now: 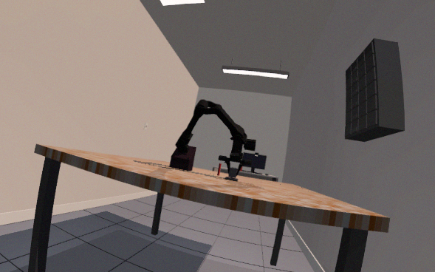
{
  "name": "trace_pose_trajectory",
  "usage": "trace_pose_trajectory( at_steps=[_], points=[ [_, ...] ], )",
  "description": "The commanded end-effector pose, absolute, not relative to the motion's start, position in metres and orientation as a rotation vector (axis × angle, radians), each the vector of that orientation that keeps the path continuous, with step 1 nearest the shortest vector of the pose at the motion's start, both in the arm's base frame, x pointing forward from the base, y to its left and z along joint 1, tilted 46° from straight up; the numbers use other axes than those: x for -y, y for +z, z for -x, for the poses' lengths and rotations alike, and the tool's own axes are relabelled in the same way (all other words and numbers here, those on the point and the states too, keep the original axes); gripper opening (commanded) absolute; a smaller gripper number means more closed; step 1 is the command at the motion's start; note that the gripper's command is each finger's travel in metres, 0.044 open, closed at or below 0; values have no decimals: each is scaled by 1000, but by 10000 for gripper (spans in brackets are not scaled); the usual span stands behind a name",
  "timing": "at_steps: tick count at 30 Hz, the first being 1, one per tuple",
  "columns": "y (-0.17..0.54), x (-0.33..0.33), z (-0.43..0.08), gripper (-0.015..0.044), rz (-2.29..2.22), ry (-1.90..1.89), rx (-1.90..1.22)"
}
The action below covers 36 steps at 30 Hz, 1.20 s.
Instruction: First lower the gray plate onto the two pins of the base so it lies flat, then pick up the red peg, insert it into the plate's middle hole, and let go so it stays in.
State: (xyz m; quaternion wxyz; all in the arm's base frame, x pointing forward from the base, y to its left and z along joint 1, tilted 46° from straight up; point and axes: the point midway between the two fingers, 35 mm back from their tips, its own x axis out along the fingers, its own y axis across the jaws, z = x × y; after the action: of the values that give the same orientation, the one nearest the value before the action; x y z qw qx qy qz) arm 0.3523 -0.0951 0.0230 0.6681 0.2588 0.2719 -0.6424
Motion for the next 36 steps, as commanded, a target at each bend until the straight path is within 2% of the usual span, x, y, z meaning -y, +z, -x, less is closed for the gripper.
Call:
trace_pose_trajectory(
  at_steps=[1,4,21,26,33,36],
  points=[
    [24,95,-352,0,-584,-1448,-613],
    [24,95,-352,0,-584,-1448,-613],
    [24,95,-352,440,-584,-1448,-613],
    [25,93,-353,440,-585,-1448,-613],
    [95,17,-352,440,-577,-1449,-625],
    [102,8,-351,440,-574,-1450,-624]
  ],
)
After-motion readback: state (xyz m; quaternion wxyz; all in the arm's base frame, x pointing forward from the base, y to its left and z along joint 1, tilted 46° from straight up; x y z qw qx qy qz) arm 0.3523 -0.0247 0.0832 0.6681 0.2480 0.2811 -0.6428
